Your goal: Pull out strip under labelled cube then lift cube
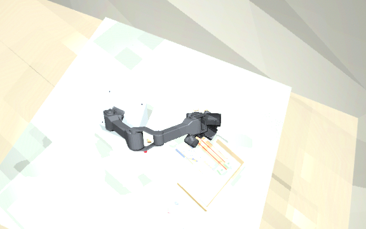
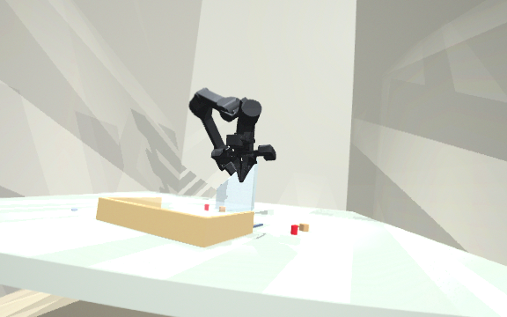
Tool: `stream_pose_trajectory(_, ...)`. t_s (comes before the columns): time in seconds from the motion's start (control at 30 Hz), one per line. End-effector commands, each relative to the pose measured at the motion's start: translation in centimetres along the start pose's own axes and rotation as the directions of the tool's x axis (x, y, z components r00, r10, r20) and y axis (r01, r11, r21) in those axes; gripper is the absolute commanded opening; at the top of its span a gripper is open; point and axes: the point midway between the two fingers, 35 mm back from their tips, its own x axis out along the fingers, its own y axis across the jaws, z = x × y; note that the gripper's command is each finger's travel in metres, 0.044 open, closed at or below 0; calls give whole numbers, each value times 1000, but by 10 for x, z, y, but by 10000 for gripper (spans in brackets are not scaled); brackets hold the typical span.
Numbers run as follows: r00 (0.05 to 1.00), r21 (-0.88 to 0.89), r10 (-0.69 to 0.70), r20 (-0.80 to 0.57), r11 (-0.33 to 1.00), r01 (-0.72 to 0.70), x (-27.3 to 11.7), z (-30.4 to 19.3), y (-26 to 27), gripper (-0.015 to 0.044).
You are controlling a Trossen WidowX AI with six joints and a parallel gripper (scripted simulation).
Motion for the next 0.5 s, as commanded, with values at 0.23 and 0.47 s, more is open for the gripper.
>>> stream_pose_trajectory(0.23,959,117,-118,-259,981,153,42,-12,14,0)
stream_pose_trajectory(0.47,958,119,-120,-262,981,155,46,-13,14,0)
